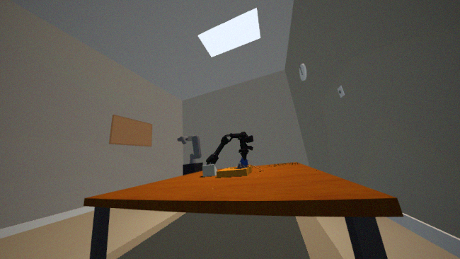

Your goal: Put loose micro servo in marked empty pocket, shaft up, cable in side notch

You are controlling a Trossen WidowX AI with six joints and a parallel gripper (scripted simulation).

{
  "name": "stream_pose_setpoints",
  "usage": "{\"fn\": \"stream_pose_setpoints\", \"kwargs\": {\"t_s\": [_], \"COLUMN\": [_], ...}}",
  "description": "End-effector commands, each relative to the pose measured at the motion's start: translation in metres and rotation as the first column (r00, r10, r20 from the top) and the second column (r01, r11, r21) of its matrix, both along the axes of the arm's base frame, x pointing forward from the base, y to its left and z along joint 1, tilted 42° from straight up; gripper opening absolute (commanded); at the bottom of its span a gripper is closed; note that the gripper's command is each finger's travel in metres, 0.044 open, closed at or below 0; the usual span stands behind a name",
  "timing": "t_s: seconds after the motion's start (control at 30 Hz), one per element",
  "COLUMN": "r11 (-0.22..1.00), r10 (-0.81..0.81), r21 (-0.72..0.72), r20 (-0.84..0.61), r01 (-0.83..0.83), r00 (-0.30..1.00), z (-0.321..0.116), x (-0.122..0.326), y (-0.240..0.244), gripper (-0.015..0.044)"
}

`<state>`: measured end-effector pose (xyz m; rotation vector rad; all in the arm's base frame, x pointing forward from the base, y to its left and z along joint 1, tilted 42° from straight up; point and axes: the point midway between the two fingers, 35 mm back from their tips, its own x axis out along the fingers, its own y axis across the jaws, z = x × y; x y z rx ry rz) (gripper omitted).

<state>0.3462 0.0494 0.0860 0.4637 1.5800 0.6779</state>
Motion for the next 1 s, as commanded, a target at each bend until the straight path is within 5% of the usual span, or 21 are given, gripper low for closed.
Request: {"fn": "stream_pose_setpoints", "kwargs": {"t_s": [0.0, 0.97], "r11": [1.000, 0.989], "r10": [-0.007, 0.146], "r21": [0.003, 0.019], "r20": [0.004, 0.141], "r01": [0.007, -0.150], "r00": [1.000, 0.979], "z": [0.0010, 0.0028], "x": [0.0006, 0.0014], "y": [-0.0004, 0.0017], "gripper": [0.0000, 0.0000]}}
